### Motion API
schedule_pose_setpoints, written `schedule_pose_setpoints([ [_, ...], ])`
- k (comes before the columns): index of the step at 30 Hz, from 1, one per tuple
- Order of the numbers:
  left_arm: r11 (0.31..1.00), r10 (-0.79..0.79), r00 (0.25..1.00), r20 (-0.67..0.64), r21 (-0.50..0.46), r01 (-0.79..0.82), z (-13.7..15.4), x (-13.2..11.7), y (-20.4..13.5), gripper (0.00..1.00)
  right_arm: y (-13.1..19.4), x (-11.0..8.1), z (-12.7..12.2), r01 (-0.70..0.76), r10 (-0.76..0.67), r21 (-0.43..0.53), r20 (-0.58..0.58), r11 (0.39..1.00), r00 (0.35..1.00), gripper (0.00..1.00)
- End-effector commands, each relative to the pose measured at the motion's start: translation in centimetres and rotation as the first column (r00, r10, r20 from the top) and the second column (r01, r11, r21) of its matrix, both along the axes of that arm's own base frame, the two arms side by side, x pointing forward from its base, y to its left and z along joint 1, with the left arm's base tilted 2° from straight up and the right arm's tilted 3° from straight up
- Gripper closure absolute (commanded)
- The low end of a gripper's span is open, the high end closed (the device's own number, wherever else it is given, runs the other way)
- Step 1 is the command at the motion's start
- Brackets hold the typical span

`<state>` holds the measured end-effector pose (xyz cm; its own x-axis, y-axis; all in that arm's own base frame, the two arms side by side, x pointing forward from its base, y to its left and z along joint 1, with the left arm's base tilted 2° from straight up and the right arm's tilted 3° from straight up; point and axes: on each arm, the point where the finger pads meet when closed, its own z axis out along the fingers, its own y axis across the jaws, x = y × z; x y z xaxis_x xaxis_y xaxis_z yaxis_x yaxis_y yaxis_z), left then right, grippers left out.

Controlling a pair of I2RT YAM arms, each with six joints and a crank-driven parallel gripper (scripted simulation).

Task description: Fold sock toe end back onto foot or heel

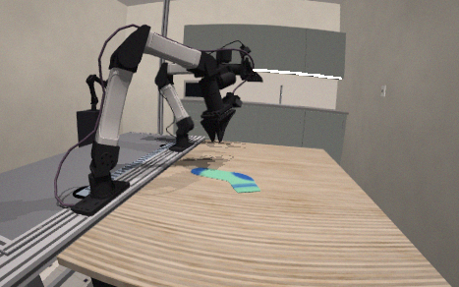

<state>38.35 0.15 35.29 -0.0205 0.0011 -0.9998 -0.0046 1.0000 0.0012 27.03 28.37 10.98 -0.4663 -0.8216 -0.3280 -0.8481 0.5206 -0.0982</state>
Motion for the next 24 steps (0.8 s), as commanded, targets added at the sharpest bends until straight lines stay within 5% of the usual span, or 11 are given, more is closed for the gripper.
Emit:
schedule_pose_setpoints([
  [1,1.000,-0.005,1.000,0.021,-0.001,0.005,0.8,-0.1,-0.1,0.00,-0.6,-0.8,0.0,-0.026,0.023,-0.071,-0.036,0.997,0.999,0.66],
  [12,1.000,-0.005,1.000,0.021,-0.001,0.005,0.8,-0.1,-0.1,0.00,1.5,-7.6,-3.2,-0.281,0.226,-0.279,-0.216,0.918,0.950,0.66],
  [18,1.000,-0.005,1.000,0.021,-0.001,0.005,0.8,-0.1,-0.1,0.00,2.0,-8.2,-3.5,-0.312,0.249,-0.301,-0.228,0.901,0.941,0.66],
  [20,1.000,-0.005,1.000,0.021,-0.001,0.005,0.8,-0.1,-0.1,0.00,2.7,-7.1,-1.8,-0.260,0.226,-0.237,-0.162,0.936,0.961,0.66],
  [24,1.000,-0.005,1.000,0.021,-0.001,0.005,0.8,-0.1,-0.1,0.00,3.3,-8.1,-4.3,-0.291,0.246,-0.250,-0.197,0.923,0.949,0.66],
])
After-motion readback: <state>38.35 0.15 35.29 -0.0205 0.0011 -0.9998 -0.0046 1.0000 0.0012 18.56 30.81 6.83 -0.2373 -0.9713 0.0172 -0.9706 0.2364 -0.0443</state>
